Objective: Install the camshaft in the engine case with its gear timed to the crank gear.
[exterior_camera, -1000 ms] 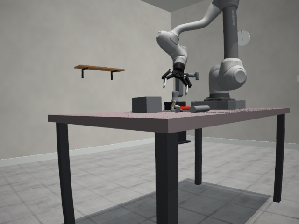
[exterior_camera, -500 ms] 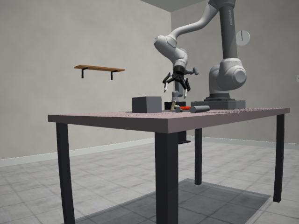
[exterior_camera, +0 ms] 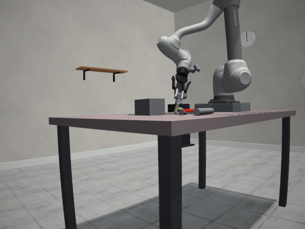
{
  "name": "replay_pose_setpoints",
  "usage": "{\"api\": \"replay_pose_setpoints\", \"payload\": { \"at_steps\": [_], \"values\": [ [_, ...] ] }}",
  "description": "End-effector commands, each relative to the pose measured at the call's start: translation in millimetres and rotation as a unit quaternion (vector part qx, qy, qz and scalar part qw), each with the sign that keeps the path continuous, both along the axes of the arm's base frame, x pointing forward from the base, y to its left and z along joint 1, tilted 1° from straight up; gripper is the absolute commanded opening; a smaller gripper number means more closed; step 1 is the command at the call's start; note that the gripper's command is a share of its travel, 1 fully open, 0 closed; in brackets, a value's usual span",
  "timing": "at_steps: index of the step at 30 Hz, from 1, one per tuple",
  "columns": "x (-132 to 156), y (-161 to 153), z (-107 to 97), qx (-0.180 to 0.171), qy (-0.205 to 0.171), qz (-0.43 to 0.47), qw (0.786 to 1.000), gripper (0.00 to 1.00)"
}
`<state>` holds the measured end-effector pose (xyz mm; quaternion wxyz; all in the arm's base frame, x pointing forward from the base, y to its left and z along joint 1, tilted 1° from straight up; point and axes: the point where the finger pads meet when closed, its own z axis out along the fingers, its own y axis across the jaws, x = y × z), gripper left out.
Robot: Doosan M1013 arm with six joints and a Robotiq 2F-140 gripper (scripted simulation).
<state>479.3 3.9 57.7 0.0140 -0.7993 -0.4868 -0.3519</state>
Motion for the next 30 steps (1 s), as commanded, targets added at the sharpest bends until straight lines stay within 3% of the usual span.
{"api": "replay_pose_setpoints", "payload": {
  "at_steps": [1, 30],
  "values": [
    [0.0, 0.0, 0.1, 0.0, 0.0, 0.0, 1.0, 0.21],
    [4.1, 2.8, -5.5, 0.0, 0.0, 0.0, 1.0, 0.21]
  ]
}}
